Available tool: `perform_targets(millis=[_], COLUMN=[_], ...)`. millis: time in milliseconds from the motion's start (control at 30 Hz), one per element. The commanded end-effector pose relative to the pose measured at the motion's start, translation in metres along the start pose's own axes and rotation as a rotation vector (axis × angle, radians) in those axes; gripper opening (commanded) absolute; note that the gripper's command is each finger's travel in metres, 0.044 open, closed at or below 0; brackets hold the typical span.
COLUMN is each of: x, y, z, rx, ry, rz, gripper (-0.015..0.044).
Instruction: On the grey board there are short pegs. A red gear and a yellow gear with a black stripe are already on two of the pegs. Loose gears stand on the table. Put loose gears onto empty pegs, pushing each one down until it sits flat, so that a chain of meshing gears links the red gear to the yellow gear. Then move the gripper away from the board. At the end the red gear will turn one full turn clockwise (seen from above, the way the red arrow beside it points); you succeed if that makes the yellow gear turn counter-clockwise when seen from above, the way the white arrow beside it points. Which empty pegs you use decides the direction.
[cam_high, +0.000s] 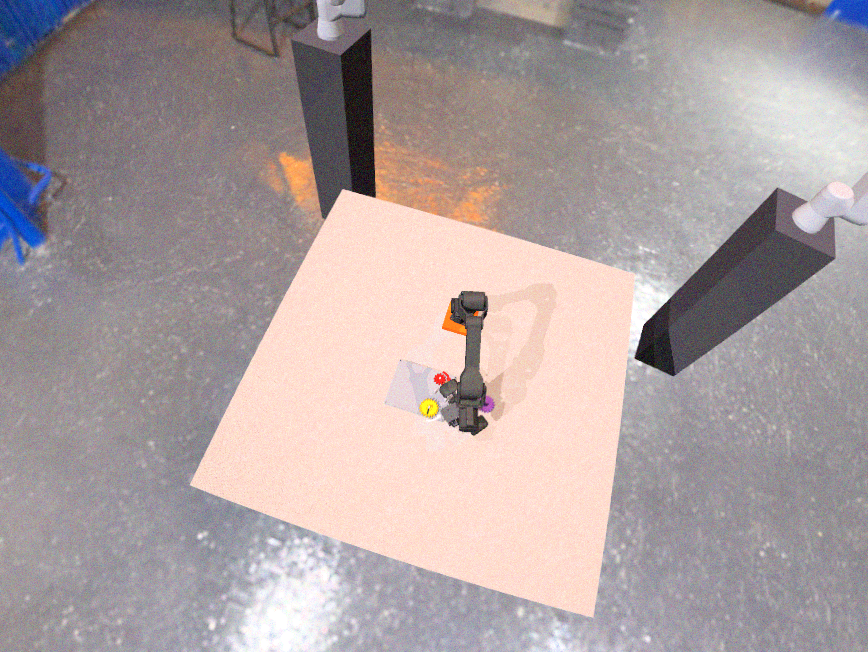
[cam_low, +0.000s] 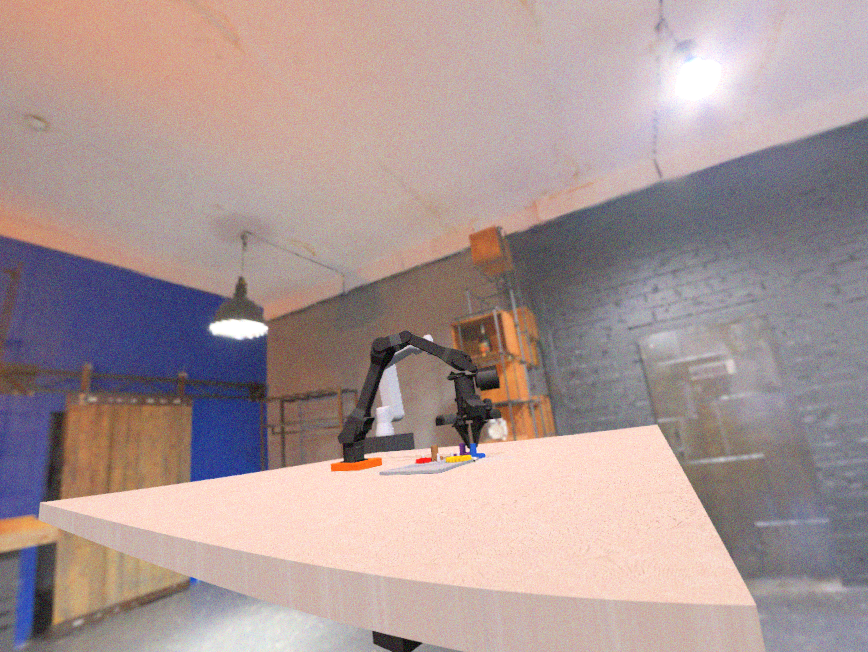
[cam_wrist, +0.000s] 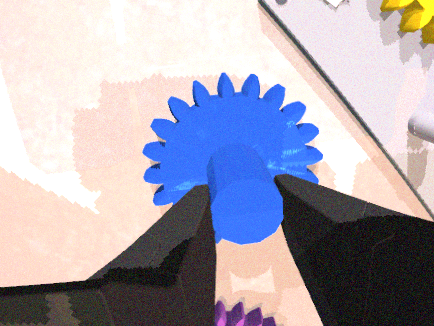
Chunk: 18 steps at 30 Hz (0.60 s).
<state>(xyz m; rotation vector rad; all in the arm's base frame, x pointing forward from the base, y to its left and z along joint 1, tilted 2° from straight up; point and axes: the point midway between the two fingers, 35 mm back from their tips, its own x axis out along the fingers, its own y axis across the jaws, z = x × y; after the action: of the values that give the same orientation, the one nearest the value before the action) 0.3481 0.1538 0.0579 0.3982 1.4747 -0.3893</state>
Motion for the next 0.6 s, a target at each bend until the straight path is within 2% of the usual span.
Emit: perform_targets(millis=[0,567], x=[0.0,-0.033], y=[0.0,0.005], z=[0.0,0.005], rx=[0.003,0.007], ry=[0.0,-0.005], rz=[-0.002,0.002], gripper=[0.0,0.0])
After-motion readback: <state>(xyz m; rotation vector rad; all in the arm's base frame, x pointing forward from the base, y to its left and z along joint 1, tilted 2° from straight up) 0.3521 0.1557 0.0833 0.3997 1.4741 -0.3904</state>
